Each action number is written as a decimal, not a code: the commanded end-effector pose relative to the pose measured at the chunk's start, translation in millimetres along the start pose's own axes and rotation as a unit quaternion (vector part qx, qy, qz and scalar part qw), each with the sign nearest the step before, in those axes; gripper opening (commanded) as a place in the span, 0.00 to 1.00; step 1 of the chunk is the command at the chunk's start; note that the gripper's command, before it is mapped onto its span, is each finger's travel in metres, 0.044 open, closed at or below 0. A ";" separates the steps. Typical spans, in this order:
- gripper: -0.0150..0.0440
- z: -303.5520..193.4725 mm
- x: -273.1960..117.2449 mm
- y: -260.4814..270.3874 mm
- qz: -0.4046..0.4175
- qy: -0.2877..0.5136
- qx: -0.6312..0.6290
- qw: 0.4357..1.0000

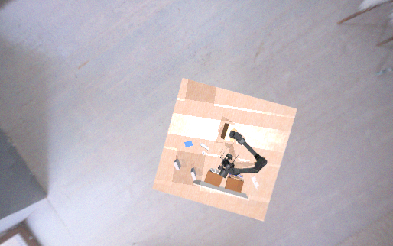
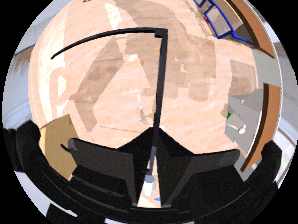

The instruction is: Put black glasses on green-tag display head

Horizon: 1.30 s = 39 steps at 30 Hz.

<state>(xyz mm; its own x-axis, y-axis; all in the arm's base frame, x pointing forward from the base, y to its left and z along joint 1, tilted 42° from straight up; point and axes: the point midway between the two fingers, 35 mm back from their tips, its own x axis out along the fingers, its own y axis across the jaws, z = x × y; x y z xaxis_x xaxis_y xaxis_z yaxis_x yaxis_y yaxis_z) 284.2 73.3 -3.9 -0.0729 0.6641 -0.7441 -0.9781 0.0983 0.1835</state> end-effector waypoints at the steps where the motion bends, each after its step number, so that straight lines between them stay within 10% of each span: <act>1: 0.25 -0.5 -27.2 -1.2 -0.006 0.001 -0.004 1.000; 39: 0.25 48.9 -50.1 39.1 -0.069 0.103 0.344 0.931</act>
<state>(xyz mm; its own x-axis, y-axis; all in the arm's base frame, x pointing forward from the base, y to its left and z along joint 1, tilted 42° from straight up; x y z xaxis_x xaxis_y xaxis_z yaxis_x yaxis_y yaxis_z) 262.8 78.2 65.9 -0.0743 0.4811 -0.8735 -0.6760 0.6197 0.3988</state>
